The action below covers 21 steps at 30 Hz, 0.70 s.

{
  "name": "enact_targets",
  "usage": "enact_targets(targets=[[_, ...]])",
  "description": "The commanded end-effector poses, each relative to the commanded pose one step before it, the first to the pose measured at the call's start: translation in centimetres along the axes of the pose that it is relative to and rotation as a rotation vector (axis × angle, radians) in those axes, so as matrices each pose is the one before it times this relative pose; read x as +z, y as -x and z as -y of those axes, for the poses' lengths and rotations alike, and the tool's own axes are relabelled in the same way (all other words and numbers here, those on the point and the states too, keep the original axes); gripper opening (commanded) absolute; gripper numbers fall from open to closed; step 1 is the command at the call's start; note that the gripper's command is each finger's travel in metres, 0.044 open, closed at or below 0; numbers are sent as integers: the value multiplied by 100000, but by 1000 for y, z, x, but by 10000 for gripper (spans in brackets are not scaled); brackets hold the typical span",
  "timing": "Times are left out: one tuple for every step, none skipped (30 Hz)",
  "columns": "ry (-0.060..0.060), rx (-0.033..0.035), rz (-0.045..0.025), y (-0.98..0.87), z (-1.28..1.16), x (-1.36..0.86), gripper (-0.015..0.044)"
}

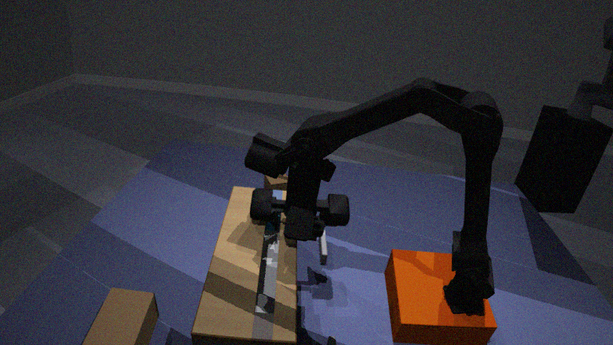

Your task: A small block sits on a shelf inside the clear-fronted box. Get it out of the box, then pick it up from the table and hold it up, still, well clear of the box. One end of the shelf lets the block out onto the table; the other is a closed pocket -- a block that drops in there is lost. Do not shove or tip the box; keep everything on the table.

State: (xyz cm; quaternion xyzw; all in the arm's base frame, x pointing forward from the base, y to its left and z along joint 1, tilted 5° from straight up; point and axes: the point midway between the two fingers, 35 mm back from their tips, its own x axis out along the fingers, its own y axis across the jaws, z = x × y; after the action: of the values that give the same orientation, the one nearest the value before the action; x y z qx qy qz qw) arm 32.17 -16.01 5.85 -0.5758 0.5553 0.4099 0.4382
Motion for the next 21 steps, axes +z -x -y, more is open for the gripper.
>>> enact_targets(targets=[[156,-511,153,-387,148,-1062,400],[1,1,-24,-96,-2,-272,400],[1,0,-9,-35,-2,-100,400],[0,0,0,0,0,0,400],[0,0,0,0,0,0,400],[-23,21,-17,243,20,-92,400],[-49,45,-37,523,36,-194,400],[-64,60,-47,685,31,-246,400],[-82,81,-60,906,13,-314,400],[-106,110,-77,1193,-29,-392,400],[-91,99,-65,1045,-68,-325,400],[-70,79,-49,821,-81,-244,400],[-45,53,-32,535,-66,-153,400],[-16,19,-11,189,-26,-53,400],[0,0,0,0,0,0,400],[0,0,0,0,0,0,400],[0,0,0,0,0,0,400],[-757,-1456,-638,-214,284,-27,400],[-870,-868,-191,96,50,-295,374],[-2586,-2601,-627,298,142,-896,348],[-5253,-3547,-745,405,171,-1226,321]])
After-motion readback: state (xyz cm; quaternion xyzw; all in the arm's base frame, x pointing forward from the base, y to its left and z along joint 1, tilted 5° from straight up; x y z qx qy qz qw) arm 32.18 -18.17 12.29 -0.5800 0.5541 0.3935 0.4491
